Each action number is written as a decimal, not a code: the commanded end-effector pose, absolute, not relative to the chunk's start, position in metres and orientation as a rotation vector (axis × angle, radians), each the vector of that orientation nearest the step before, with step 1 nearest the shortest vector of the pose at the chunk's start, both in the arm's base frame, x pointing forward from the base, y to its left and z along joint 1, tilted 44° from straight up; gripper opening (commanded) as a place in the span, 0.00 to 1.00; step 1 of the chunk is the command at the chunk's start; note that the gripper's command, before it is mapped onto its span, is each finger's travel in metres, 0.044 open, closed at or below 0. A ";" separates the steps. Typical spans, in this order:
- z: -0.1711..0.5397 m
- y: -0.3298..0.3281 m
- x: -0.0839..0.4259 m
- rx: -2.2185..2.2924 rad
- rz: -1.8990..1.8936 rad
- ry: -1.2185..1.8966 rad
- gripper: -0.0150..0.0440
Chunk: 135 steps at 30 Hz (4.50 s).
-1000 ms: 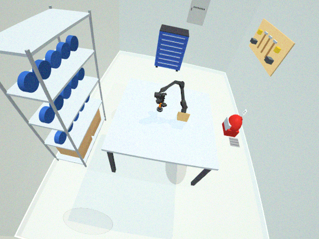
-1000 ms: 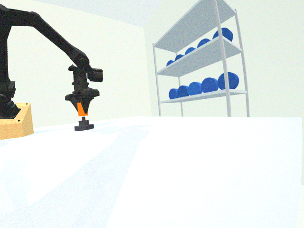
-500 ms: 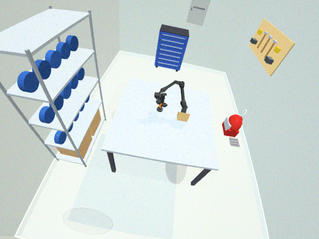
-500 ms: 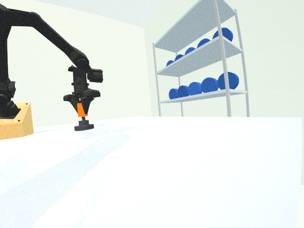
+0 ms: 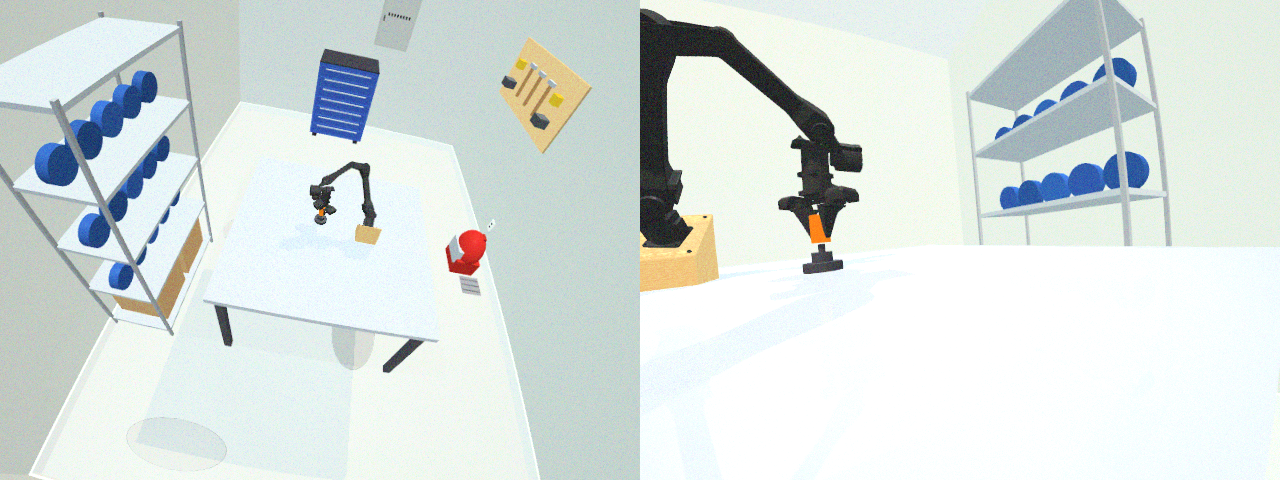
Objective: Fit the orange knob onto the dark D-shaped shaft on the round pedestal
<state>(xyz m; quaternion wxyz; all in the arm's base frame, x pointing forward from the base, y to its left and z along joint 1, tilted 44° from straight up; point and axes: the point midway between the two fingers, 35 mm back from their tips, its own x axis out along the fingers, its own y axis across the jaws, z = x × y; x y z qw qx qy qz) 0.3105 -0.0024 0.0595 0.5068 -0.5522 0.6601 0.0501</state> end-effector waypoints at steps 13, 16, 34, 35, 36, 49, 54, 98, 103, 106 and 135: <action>0.057 -0.005 0.311 -1.435 0.228 1.606 0.25; 0.057 -0.005 0.311 -1.435 0.228 1.606 0.25; 0.058 -0.004 0.310 -1.593 0.406 1.619 0.25; 0.058 -0.005 0.311 -1.593 0.406 1.619 0.25; 0.058 -0.005 0.311 -1.593 0.406 1.619 0.25; 0.060 -0.002 0.310 -1.592 0.406 1.619 0.25; 0.060 -0.002 0.310 -1.656 0.482 1.621 0.25; 0.057 -0.005 0.310 -1.895 0.786 1.605 0.25; 0.057 -0.005 0.311 -1.895 0.786 1.605 0.25; 0.057 -0.005 0.311 -1.895 0.786 1.605 0.25; 0.058 -0.005 0.311 -2.038 0.987 1.575 0.25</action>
